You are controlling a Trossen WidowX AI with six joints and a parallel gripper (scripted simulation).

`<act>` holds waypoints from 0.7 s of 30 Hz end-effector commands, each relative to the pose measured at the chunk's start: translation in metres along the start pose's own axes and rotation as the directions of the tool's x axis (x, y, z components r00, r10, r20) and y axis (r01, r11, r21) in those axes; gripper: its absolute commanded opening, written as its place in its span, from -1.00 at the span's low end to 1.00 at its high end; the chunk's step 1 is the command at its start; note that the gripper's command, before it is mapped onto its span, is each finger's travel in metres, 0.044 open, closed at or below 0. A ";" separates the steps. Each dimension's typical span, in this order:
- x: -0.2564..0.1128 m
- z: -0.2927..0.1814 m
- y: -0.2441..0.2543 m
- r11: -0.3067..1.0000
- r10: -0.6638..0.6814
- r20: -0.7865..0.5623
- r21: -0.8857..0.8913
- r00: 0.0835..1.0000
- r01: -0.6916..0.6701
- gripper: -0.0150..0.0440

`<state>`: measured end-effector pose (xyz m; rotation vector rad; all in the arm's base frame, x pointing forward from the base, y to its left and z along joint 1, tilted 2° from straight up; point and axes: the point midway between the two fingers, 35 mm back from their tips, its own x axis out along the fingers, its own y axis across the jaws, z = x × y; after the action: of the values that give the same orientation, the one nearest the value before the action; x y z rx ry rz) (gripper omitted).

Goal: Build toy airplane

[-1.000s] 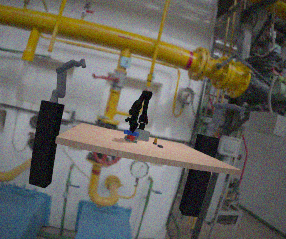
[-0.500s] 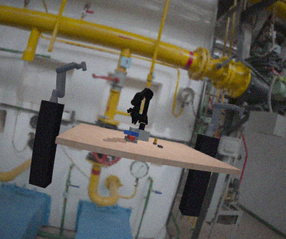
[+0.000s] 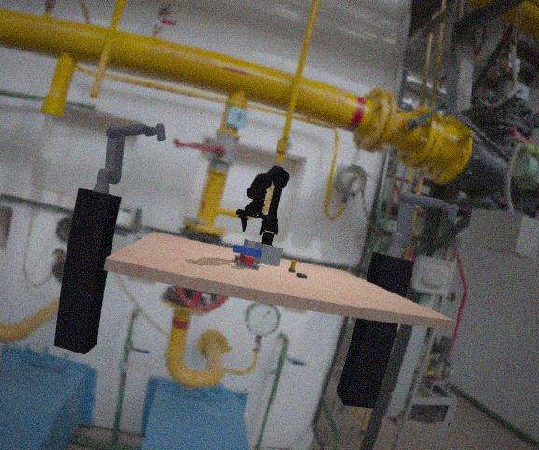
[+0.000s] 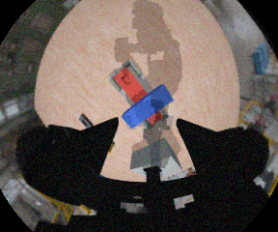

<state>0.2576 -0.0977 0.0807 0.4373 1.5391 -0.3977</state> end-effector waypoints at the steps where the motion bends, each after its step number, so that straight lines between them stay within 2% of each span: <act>1: 0.001 0.002 0.000 0.817 -0.004 0.002 -0.576 1.000 0.005 1.00; 16: 0.001 0.001 0.002 0.817 -0.004 0.002 -0.576 1.000 0.005 1.00; 21: 0.000 -0.026 0.054 0.817 -0.001 0.003 -0.576 1.000 0.003 1.00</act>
<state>0.2619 -0.0730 0.0804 -0.0346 1.5725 0.0724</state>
